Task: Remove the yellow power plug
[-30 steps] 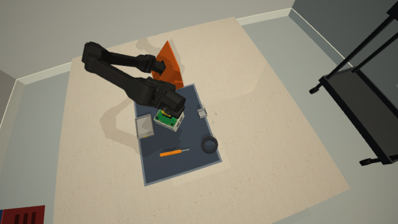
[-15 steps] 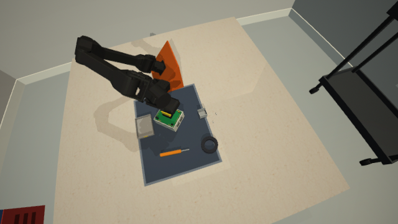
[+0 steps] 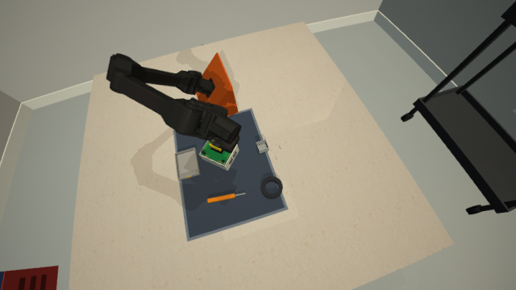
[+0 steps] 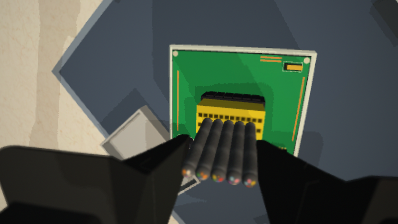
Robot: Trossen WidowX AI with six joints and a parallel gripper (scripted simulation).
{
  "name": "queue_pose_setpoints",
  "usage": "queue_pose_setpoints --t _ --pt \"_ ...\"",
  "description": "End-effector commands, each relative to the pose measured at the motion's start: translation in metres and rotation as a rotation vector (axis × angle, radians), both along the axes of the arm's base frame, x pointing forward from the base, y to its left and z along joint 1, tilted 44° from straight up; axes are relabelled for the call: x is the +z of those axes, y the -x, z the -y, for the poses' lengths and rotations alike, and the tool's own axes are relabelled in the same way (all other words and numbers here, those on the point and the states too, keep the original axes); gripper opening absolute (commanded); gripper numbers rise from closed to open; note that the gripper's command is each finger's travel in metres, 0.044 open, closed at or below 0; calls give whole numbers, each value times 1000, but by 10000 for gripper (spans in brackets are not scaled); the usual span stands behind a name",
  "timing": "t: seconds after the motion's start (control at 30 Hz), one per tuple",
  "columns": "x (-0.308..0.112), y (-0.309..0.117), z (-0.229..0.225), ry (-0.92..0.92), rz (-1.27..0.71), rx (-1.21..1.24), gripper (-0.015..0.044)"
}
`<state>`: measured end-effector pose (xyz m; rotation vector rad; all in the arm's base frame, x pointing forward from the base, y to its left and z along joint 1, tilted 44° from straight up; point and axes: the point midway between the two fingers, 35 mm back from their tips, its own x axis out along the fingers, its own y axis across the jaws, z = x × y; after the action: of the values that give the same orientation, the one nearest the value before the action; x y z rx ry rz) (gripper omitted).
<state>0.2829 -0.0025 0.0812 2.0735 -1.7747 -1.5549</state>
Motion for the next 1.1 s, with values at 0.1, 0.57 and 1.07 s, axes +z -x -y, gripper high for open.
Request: queue_pose_setpoints --t 0.1,0.57,1.07 --pt "9 0 -12 -36 31 48 0" --pt "20 11 -9 -154 129 141 0" --pt "18 5 -14 -90 75 90 0"
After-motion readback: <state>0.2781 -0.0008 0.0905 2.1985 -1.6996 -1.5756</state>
